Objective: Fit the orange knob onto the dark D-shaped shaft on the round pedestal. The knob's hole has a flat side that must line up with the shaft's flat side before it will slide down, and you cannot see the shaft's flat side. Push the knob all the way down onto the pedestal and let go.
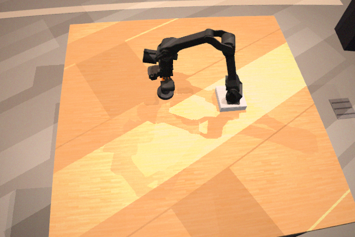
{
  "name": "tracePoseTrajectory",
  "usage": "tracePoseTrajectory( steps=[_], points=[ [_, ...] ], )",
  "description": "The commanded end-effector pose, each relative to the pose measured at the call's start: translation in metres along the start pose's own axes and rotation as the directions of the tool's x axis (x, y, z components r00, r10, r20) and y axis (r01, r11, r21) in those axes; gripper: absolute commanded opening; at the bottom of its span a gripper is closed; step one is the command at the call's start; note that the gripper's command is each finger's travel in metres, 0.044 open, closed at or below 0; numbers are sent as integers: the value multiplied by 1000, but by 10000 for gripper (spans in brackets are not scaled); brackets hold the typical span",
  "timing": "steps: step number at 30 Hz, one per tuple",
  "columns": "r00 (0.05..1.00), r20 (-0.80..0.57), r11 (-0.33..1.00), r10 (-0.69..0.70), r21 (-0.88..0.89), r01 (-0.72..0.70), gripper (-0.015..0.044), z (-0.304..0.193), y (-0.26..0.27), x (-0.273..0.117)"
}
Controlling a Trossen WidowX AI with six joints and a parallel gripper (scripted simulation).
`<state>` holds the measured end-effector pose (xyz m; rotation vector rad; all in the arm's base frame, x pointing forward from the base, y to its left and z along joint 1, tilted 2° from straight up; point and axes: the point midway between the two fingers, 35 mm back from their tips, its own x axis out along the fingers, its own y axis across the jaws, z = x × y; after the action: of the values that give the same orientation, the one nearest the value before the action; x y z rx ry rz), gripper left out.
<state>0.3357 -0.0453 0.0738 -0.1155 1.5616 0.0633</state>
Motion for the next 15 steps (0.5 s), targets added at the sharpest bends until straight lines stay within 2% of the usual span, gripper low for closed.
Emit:
tracePoseTrajectory(
  steps=[1, 15],
  points=[
    [1000, -1, 1000, -5, -2, 5, 0, 0, -1, 2],
    [1000, -1, 1000, -5, 0, 5, 0, 0, -2, 2]
  ],
)
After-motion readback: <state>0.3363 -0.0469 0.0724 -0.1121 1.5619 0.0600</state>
